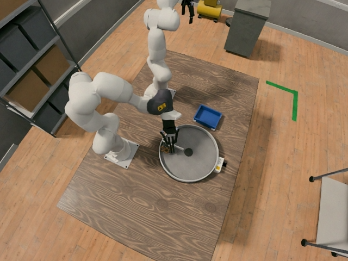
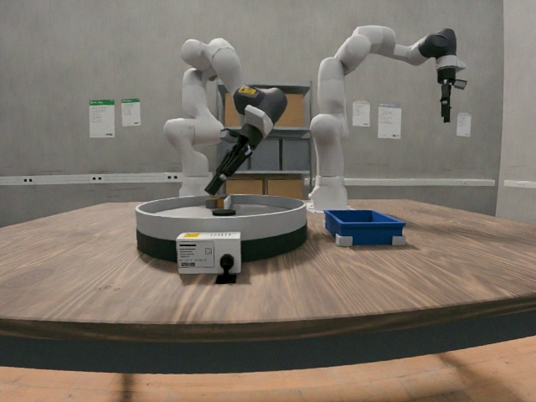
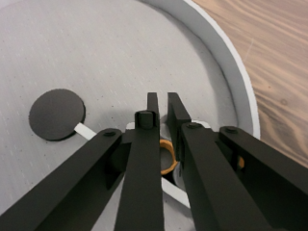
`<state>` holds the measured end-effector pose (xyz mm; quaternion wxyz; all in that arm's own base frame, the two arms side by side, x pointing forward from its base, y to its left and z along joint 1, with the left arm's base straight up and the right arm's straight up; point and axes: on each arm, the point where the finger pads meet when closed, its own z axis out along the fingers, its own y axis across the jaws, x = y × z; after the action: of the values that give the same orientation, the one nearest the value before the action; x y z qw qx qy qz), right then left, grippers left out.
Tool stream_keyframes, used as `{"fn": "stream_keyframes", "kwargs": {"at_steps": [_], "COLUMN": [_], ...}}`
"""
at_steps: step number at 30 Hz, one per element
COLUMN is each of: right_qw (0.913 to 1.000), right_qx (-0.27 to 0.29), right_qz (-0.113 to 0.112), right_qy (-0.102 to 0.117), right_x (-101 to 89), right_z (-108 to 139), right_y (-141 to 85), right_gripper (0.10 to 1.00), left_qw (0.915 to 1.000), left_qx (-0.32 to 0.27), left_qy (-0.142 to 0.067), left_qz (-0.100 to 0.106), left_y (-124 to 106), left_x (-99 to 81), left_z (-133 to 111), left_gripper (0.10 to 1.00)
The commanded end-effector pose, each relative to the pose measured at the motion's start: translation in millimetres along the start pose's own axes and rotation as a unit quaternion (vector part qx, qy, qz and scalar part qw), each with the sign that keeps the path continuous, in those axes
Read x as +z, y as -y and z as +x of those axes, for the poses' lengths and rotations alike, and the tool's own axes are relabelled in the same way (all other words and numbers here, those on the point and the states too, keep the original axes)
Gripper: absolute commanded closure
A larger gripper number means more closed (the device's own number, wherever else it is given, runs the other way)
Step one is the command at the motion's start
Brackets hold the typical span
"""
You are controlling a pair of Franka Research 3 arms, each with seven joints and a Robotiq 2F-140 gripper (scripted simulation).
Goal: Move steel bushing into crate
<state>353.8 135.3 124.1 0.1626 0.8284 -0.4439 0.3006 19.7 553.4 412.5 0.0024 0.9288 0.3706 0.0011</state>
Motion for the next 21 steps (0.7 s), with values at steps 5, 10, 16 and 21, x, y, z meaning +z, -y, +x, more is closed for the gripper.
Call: {"fn": "stream_keyframes", "kwargs": {"at_steps": [5, 10, 16, 21], "right_qw": [1.0000, 1.0000, 1.0000, 1.0000], "right_qx": [0.002, 0.002, 0.002, 0.002], "right_qz": [0.002, 0.002, 0.002, 0.002], "right_qy": [0.000, 0.000, 0.000, 0.000], "right_x": [0.3, 0.1, 0.1, 0.1], "right_z": [-0.9, -2.5, -2.7, -2.7], "right_y": [1.2, 2.8, 3.0, 3.0], "right_gripper": [0.940, 0.940, 0.940, 0.940], "left_qw": [1.0000, 1.0000, 1.0000, 1.0000], "left_qx": [0.004, 0.004, 0.004, 0.004], "left_qy": [0.000, 0.000, 0.000, 0.000], "left_qz": [0.003, 0.003, 0.003, 0.003], "left_y": [1.4, 1.4, 1.4, 1.4], "left_x": [-0.5, -0.5, -0.5, -0.5], "left_z": [-0.3, -0.3, -0.3, -0.3], "left_gripper": [0.098, 0.098, 0.098, 0.098]}}
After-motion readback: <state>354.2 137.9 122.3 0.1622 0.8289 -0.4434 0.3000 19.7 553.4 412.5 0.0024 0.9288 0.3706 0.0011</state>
